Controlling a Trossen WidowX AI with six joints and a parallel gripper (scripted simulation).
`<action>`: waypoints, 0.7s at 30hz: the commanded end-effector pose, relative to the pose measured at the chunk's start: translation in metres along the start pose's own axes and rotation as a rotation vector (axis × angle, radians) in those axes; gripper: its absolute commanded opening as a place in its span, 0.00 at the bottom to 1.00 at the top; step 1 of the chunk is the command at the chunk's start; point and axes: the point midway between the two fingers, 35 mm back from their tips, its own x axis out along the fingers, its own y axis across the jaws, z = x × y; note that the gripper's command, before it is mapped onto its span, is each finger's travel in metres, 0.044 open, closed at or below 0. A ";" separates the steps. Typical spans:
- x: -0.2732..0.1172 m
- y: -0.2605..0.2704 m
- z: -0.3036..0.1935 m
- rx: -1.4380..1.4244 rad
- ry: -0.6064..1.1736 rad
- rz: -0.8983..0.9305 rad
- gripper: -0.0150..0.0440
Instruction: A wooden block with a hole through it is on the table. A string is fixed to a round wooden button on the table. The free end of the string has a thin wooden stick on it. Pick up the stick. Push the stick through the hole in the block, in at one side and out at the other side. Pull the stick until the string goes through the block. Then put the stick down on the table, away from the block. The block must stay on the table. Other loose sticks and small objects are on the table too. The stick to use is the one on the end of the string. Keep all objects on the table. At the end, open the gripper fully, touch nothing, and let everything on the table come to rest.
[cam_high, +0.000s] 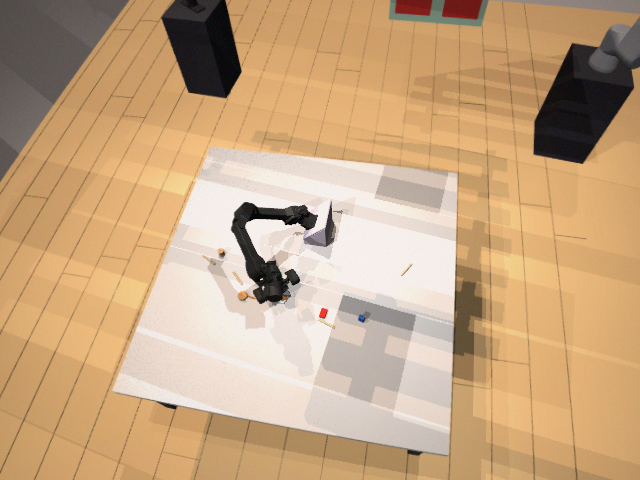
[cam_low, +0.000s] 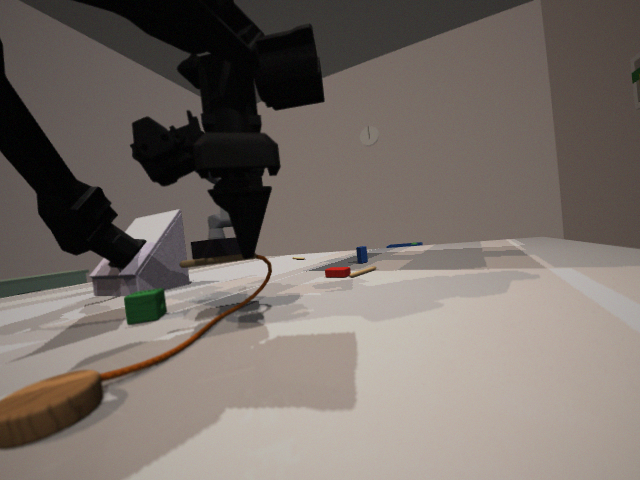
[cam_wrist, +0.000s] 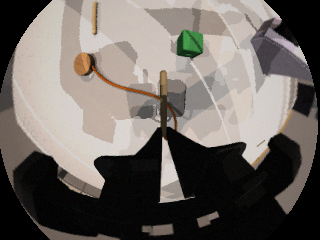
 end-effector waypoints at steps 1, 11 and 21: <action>0.000 0.002 0.001 0.039 -0.002 0.002 0.25; 0.000 0.004 -0.009 0.038 -0.001 0.002 0.25; -0.001 0.005 -0.022 0.034 0.000 0.003 0.25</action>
